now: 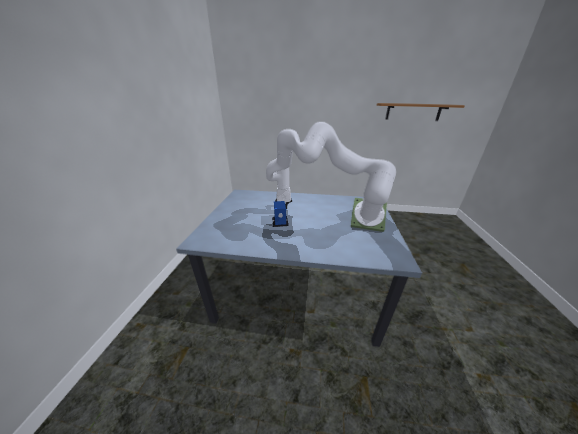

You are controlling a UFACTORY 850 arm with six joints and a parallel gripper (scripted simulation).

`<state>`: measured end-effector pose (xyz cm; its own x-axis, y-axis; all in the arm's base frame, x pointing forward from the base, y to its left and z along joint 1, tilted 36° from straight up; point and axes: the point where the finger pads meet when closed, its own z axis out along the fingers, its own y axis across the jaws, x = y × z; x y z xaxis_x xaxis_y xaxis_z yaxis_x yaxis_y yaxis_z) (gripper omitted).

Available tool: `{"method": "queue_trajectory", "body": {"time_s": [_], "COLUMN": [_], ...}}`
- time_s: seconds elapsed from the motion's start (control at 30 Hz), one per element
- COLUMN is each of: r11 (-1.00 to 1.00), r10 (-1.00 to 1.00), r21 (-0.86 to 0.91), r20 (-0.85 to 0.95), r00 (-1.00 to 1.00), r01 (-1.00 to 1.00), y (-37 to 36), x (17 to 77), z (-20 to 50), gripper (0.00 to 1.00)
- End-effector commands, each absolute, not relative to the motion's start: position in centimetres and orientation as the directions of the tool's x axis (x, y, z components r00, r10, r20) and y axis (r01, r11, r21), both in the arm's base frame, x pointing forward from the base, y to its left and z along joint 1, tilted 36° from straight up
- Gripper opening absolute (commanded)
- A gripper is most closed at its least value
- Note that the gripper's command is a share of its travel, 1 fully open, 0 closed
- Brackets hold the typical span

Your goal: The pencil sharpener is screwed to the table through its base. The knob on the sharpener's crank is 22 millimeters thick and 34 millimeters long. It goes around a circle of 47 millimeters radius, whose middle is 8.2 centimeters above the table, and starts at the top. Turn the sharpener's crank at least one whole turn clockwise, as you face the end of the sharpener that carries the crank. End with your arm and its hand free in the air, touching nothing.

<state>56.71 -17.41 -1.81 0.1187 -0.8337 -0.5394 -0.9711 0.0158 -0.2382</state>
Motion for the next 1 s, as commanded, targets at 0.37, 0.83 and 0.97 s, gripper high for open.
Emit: {"method": "queue_trajectory", "body": {"time_s": [0.37,0.83,0.97], "r11": [0.016,0.016,0.016], "r10": [-0.834,-0.834,-0.834], "r21": [-0.240,-0.240,-0.240], "r20": [-0.538,-0.538,-0.538], "r00": [0.119,0.119,0.119], "r01": [-0.971,-0.971,-0.971], "y": [-19.4,-20.0,-20.0], "x": [55.0,55.0,55.0], "z": [0.8,1.8,1.8], "gripper": [0.00,0.00,0.00]}}
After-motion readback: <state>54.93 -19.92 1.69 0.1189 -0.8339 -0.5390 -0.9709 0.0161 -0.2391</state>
